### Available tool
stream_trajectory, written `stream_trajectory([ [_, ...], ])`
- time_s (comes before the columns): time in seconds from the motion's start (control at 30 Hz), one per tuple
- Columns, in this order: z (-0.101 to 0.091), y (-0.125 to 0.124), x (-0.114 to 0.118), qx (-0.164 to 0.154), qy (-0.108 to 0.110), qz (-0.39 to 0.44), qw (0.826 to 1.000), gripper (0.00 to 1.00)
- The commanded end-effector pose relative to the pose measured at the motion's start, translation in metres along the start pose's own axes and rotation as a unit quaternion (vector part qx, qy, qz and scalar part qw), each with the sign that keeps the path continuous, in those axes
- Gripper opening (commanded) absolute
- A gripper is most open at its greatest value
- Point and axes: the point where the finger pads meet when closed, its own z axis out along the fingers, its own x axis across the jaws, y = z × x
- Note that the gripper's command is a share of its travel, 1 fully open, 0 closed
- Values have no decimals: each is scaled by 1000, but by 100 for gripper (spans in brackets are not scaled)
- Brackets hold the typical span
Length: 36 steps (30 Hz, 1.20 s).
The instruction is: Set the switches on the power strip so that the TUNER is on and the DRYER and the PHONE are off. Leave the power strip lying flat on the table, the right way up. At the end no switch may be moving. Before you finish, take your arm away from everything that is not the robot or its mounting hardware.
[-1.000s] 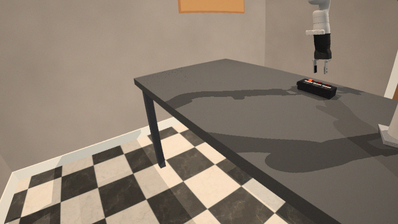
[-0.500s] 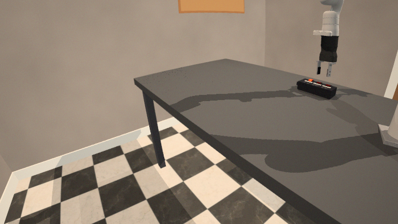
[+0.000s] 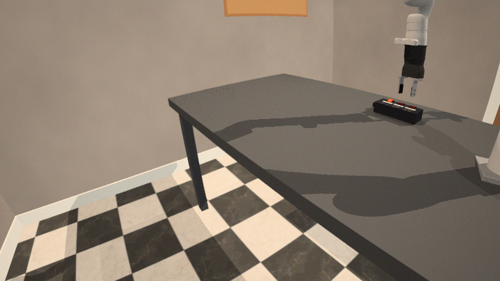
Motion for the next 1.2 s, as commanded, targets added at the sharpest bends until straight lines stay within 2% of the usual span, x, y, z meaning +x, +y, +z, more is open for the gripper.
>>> stream_trajectory([
  [0.0,-1,0,0,1,2,2,1000,100],
  [1.17,0,0,-1,3,6,5,1000,100],
])
